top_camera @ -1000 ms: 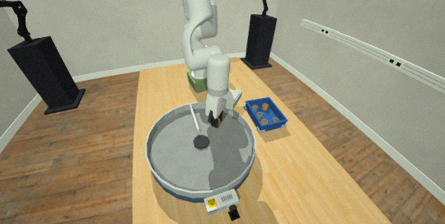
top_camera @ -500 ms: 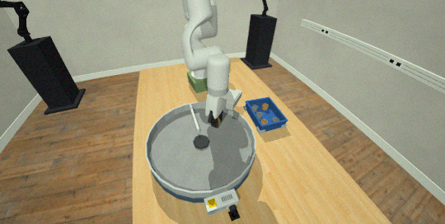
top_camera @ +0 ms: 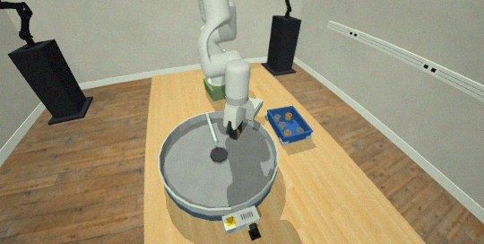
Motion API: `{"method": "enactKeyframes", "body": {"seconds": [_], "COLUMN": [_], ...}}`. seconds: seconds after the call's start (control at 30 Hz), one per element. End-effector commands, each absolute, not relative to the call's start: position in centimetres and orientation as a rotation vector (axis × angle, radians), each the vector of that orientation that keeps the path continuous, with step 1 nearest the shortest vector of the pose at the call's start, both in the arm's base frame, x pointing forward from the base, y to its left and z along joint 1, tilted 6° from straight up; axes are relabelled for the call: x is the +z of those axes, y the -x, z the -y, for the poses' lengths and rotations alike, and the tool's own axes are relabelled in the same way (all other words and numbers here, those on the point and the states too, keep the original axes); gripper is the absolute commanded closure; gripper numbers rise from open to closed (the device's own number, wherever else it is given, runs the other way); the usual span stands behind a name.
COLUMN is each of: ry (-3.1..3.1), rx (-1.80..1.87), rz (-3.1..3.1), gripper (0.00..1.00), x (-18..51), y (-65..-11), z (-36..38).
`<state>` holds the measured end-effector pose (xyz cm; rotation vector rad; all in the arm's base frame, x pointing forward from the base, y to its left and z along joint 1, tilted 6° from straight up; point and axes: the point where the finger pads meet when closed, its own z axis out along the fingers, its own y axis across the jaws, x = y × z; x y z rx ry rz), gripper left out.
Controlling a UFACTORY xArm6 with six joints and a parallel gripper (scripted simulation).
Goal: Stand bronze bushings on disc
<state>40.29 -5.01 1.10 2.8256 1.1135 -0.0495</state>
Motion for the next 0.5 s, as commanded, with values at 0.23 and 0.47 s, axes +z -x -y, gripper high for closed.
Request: {"method": "enactKeyframes", "body": {"seconds": [0.23,0.47], "ry": [-2.824,-2.824], "rx": [-0.044,-0.044], "rz": [-1.113,-1.113], "gripper": [1.0,1.0], "x": [0.97,0.92], "y": [-40.45,-40.46], "z": [5.04,5.05]}}
